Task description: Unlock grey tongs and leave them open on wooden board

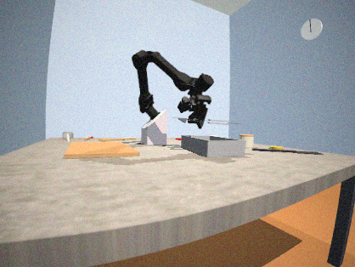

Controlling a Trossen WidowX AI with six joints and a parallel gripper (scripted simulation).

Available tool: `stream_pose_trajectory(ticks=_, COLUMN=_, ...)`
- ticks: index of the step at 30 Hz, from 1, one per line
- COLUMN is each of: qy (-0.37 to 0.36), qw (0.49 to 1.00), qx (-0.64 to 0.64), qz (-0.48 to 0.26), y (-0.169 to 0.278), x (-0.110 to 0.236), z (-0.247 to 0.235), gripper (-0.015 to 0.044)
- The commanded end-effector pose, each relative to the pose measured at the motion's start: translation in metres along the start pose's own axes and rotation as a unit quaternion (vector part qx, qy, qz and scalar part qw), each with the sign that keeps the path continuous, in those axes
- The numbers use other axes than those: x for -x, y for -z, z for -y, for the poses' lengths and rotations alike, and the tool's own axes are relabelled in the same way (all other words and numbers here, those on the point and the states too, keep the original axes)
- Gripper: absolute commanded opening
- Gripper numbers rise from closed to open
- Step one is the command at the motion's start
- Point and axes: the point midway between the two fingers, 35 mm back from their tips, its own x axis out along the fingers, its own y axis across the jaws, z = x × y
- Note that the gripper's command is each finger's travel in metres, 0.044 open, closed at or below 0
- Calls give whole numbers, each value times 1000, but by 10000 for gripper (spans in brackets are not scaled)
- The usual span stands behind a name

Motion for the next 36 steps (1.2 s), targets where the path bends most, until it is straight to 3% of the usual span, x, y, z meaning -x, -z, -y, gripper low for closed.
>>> stream_pose_trajectory(ticks=1, qy=0, qw=1000, qx=-2, qz=3, y=-3, x=8, z=-5, gripper=-150)
stream_pose_trajectory(ticks=12, qy=10, qw=1000, qx=4, qz=0, y=-1, x=7, z=-5, gripper=-150)
stream_pose_trajectory(ticks=36, qy=176, qw=980, qx=92, qz=-26, y=4, x=2, z=-1, gripper=-150)
